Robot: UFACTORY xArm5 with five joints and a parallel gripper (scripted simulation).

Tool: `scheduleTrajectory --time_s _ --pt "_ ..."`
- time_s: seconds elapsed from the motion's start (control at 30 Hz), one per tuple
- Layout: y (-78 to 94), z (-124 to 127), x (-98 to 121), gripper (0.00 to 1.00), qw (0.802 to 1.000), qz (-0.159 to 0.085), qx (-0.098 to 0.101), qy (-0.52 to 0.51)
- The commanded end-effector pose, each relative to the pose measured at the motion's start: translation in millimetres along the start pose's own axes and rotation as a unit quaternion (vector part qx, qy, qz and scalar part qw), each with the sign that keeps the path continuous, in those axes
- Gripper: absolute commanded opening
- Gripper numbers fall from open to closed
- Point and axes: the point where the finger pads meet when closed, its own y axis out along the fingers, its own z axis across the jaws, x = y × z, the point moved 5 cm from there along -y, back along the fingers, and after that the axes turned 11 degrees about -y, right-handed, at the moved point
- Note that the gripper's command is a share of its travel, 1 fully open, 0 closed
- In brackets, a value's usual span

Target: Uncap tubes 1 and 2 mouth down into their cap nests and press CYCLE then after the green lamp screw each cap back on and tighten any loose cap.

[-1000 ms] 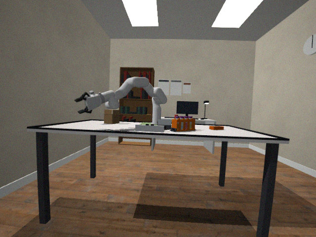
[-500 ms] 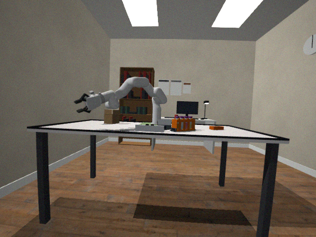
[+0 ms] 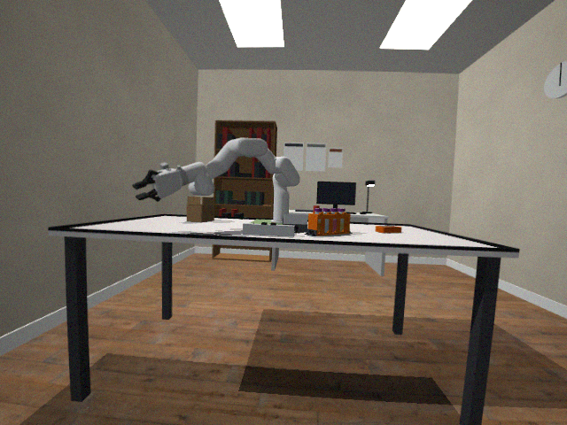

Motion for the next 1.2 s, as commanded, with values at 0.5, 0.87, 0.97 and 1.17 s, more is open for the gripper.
scheduleTrajectory --time_s 0.5,0.87,0.97,1.17 --pt "-7.1 -3 4 0.46 1.0 0.004 0.002 0.007" --pt "-12.9 -36 22 0.46 0.995 -0.059 0.022 -0.072" --pt "-17.9 -45 33 0.46 0.995 -0.059 0.022 -0.072" --pt "-23.6 -55 40 0.46 0.989 -0.09 0.032 -0.109"
